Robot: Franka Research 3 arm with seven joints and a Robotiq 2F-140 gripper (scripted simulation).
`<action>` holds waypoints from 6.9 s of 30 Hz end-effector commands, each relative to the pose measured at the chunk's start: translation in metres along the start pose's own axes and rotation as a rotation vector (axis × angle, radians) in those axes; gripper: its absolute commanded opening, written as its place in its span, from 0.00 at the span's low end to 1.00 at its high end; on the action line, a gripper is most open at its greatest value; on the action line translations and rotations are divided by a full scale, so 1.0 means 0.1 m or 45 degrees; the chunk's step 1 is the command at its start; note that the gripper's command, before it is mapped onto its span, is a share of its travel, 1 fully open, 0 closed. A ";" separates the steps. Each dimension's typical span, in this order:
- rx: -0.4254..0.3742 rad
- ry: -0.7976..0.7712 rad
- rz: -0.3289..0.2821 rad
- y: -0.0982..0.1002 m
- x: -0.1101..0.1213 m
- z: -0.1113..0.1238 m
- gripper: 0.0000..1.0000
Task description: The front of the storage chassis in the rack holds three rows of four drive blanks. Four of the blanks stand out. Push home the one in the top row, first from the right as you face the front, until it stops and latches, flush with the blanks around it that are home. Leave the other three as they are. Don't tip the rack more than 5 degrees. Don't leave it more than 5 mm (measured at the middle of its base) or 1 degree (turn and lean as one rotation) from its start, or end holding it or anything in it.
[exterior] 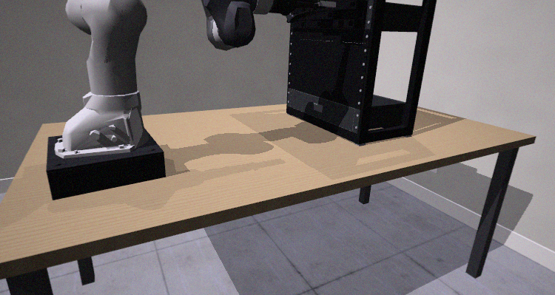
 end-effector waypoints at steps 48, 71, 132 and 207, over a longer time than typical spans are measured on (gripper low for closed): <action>-0.007 -0.028 -0.006 -0.38 -0.01 -0.01 0.00; -0.007 -0.028 -0.006 -0.39 -0.01 -0.04 0.00; -0.007 -0.028 -0.006 -0.59 0.00 -0.03 0.00; -0.007 -0.028 -0.006 -0.80 0.03 0.00 0.00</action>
Point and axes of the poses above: the point where the finger pads meet when closed, its own y axis back along the fingers, its own x axis across the jaws, z = x × y, the point moved 9 cm from there along y, back along the fingers, and after that the axes turned 7 degrees about y, right-handed, at the moved point
